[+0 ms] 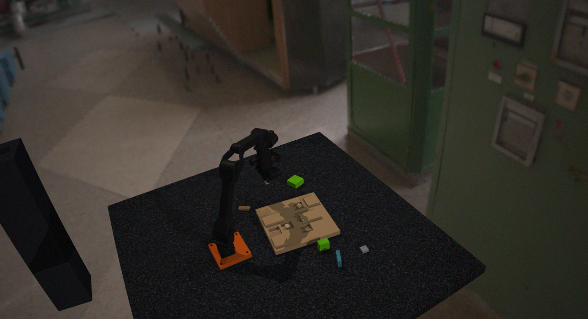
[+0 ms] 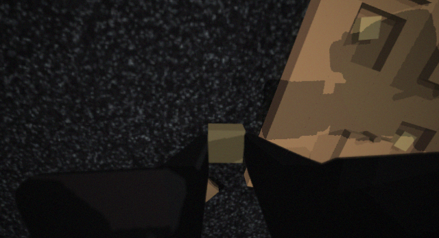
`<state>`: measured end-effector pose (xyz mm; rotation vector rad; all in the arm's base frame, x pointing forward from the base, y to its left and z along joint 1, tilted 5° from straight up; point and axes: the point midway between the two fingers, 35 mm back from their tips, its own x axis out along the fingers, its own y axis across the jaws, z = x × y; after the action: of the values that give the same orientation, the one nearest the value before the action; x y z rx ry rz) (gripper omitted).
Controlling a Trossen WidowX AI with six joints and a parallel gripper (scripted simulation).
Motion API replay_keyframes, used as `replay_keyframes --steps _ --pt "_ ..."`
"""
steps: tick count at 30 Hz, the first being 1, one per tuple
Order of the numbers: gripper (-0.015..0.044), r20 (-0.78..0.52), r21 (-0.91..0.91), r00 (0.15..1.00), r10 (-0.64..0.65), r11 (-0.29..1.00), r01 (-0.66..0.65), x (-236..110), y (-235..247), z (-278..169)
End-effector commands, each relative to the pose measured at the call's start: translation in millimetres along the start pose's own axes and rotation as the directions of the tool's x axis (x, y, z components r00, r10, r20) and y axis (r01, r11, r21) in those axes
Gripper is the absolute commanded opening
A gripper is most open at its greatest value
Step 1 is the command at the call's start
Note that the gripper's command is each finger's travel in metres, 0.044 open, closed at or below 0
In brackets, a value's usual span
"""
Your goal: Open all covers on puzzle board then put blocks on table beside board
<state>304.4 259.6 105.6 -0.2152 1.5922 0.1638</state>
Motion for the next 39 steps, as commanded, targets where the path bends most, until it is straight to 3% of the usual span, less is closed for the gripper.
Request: replay_keyframes --steps 1,39 --pt "0.008 -0.001 0.004 1.0 0.005 1.0 -0.005 2 12 1" --pt "0.008 -0.001 0.004 1.0 0.005 1.0 -0.005 60 15 5"
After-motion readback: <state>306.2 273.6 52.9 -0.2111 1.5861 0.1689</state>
